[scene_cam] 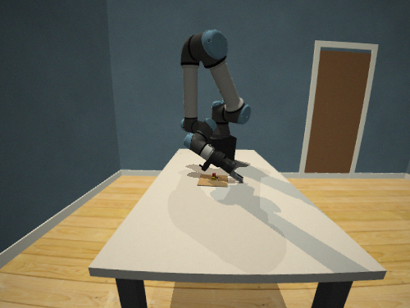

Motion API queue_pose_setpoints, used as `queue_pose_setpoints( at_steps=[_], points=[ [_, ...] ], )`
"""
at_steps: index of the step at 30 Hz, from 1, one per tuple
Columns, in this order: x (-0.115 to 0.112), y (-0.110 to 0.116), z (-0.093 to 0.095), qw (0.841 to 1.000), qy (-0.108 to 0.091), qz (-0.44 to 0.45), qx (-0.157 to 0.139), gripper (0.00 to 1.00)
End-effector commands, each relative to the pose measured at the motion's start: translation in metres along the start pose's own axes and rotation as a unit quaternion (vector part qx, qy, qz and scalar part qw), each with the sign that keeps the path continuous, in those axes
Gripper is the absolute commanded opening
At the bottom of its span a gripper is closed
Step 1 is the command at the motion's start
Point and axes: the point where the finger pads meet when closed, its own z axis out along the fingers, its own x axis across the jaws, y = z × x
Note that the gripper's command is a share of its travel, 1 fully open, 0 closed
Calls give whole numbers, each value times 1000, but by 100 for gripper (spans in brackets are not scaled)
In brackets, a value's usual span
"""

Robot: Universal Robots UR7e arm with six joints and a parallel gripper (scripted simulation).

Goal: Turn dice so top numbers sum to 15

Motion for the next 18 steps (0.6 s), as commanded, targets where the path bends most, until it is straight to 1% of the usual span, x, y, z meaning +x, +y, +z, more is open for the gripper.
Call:
queue_pose_setpoints(
  at_steps=[1, 15, 16, 18],
  points=[
    [-2, -1, 0, 1000, 0, -1, 0, 34],
    [-2, -1, 0, 1000, 0, -1, 0, 34],
    [-2, -1, 0, 1000, 0, -1, 0, 40],
    [-2, -1, 0, 1000, 0, -1, 0, 40]
  ],
)
